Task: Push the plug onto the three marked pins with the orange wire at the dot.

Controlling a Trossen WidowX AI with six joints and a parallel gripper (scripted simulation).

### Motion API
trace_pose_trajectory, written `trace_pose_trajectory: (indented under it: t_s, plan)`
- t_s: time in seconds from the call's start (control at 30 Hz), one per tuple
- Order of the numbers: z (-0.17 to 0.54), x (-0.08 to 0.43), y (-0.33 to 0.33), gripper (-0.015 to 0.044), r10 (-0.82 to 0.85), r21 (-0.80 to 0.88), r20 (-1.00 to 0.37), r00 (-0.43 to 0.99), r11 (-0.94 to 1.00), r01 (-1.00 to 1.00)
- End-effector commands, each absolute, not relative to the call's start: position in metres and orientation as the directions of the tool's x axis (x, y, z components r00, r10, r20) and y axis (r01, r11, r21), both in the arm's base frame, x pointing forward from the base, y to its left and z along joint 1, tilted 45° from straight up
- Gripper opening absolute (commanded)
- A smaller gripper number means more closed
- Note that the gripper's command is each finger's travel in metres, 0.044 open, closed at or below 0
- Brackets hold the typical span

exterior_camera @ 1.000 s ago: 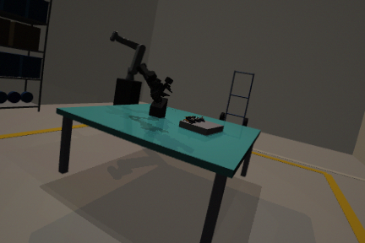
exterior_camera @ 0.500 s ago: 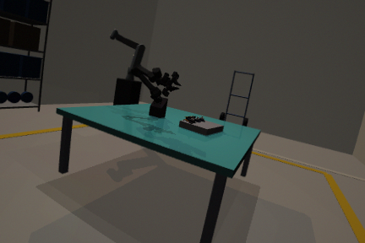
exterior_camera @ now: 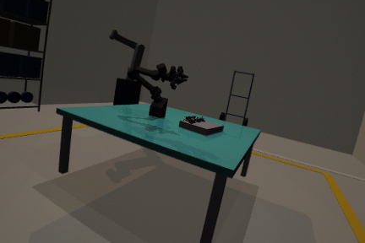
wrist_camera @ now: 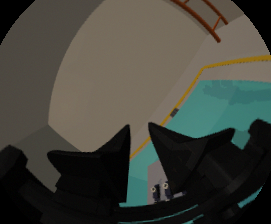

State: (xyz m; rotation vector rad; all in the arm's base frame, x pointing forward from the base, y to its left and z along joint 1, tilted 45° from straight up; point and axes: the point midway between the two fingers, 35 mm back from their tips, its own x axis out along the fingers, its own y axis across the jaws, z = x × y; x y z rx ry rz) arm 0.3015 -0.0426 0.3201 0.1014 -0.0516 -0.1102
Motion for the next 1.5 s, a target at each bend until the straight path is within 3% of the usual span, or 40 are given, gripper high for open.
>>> trace_pose_trajectory:
  t_s: [0.0, 0.2, 0.7, 1.1, 1.47]
  plan:
    - [0.325, 0.310, -0.022, 0.0115, -0.057, 0.049, 0.056, 0.997, 0.997, 0.054]
    - [0.321, 0.323, -0.005, 0.0115, -0.028, 0.022, 0.015, 1.000, 0.999, 0.027]
    - [0.254, 0.371, -0.053, 0.0115, -0.270, 0.107, -0.386, 0.882, 0.937, 0.334]
    - [0.194, 0.386, -0.094, 0.0115, -0.448, 0.012, -0.640, 0.625, 0.807, 0.591]
    - [0.143, 0.382, -0.130, 0.0115, -0.581, -0.192, -0.757, 0.300, 0.636, 0.747]
